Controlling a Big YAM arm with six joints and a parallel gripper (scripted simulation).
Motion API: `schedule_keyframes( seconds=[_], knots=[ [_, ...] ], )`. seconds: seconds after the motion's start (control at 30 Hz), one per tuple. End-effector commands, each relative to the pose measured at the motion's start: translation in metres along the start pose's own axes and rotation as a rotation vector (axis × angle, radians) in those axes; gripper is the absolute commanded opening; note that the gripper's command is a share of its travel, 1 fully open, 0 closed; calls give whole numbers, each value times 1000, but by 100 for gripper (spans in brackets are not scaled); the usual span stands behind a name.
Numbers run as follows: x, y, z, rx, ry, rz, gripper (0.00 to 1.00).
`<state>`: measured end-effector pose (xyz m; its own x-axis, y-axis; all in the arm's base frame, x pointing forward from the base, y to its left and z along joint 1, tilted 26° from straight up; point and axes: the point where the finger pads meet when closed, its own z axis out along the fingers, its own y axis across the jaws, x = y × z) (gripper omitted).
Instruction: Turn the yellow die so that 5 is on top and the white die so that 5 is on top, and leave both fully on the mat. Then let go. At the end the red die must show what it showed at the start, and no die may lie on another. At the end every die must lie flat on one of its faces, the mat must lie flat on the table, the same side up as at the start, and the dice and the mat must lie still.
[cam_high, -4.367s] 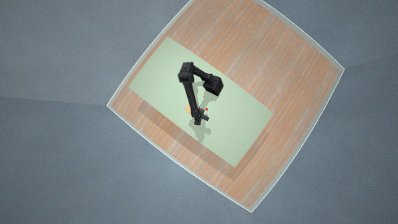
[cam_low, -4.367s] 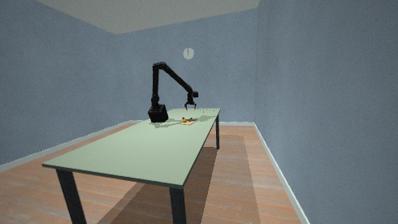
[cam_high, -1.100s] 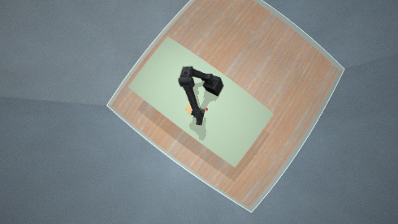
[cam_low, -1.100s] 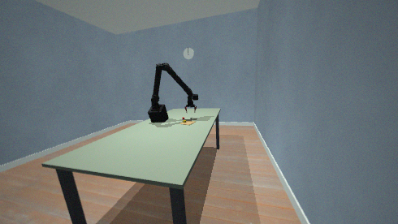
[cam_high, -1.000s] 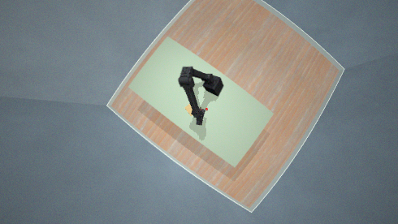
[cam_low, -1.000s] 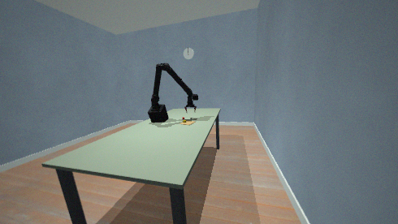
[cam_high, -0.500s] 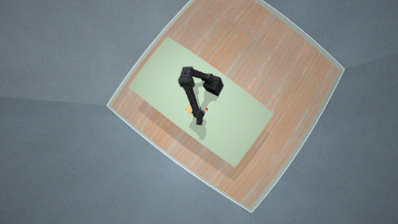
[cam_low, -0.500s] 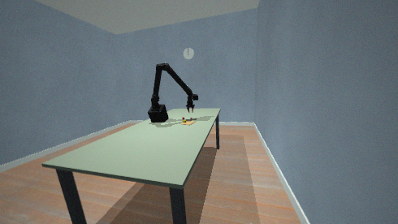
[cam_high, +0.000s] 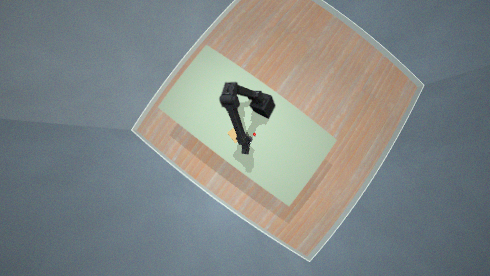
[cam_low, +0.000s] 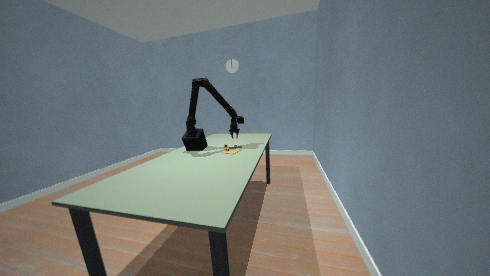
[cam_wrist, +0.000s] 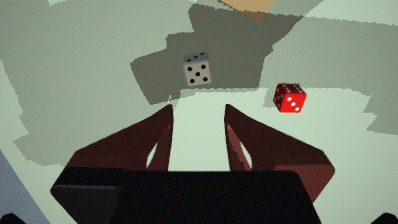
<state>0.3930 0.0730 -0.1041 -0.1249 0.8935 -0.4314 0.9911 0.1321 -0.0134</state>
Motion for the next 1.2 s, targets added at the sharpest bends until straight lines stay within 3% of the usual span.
schedule_keyframes(
  seconds=[0.0, 0.57, 1.17],
  knots=[
    [7, 6, -3, -20, -3, 0, 38],
    [7, 6, -1, -20, -2, 1, 38],
    [-2, 4, 18, -5, -4, 2, 38]
  ],
)
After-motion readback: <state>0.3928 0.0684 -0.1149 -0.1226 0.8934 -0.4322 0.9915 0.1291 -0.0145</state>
